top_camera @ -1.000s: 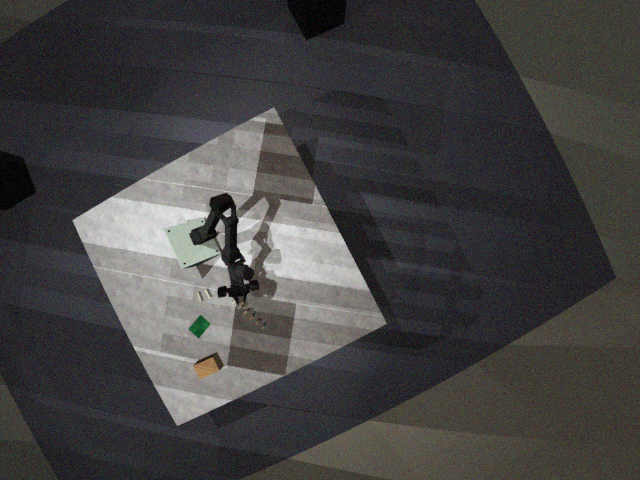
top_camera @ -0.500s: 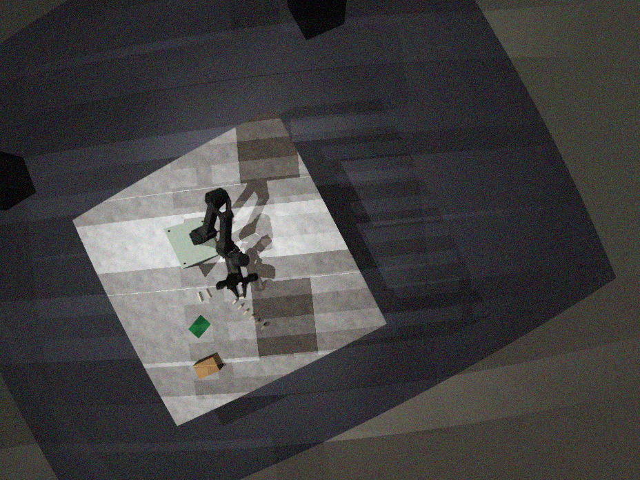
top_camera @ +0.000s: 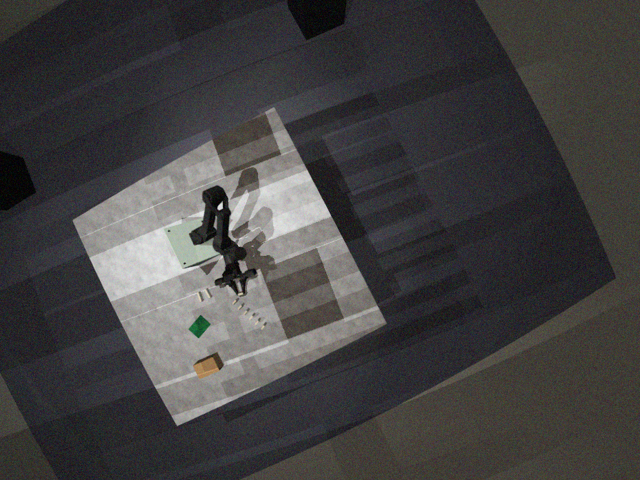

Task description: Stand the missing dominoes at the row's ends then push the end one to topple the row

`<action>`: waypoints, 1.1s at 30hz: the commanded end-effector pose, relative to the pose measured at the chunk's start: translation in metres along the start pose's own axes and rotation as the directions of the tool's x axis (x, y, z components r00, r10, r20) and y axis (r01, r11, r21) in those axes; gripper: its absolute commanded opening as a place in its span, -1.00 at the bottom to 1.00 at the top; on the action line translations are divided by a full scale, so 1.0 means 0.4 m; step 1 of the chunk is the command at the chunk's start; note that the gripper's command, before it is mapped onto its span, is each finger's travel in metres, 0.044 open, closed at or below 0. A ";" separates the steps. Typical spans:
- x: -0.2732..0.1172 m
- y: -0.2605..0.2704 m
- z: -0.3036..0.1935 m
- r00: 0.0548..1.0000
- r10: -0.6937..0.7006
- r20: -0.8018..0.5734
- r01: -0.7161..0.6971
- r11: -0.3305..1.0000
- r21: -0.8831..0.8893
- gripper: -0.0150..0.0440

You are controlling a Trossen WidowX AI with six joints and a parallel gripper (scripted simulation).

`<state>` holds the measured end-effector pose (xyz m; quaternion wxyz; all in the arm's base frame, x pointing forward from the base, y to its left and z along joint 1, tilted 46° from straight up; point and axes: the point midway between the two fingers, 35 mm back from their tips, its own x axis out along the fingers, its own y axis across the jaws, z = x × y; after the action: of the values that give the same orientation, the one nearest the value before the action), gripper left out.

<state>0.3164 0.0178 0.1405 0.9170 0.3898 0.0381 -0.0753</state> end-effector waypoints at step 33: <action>0.026 0.012 -0.107 1.000 -0.008 0.008 0.007 0.999 0.035 -0.13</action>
<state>0.3258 0.0469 0.1176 0.9116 0.4023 0.0362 -0.0768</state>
